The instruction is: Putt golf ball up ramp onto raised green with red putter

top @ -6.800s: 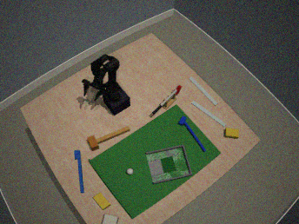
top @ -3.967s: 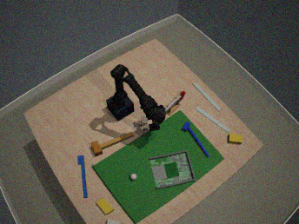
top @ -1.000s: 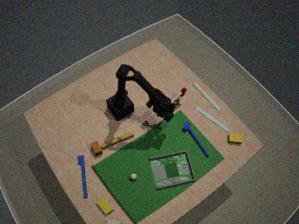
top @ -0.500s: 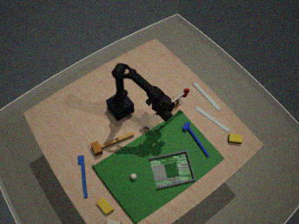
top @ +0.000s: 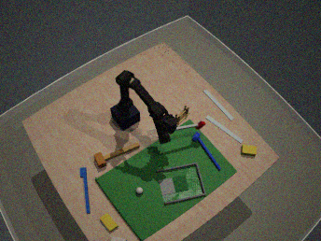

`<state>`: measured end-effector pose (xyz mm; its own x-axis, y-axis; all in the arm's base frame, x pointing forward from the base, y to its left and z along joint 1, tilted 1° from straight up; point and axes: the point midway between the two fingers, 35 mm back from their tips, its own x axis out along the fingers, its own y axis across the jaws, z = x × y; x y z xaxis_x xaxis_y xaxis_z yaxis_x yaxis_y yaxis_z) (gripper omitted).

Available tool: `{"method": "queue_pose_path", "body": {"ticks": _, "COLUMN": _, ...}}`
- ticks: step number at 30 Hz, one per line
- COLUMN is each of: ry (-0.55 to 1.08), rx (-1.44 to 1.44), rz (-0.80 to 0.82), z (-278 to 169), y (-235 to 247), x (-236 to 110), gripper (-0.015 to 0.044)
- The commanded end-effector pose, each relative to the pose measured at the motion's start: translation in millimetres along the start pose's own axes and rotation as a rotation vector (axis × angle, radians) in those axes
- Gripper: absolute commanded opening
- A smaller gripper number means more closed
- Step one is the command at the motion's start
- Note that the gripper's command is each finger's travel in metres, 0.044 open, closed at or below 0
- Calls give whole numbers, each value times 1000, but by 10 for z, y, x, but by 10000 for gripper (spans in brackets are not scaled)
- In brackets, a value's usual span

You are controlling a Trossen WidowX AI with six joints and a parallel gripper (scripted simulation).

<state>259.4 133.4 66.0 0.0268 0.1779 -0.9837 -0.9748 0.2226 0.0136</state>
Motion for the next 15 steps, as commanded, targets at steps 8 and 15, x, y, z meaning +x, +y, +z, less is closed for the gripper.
{"method": "queue_pose_path", "body": {"ticks": 8, "ry": 35, "rx": 336, "rz": -61, "z": -493, "y": -379, "x": -131, "gripper": 0}}
{"method": "queue_pose_path", "body": {"ticks": 15, "ry": 52, "rx": 567, "rz": -89, "z": -825, "y": -559, "x": -234, "gripper": 0}}
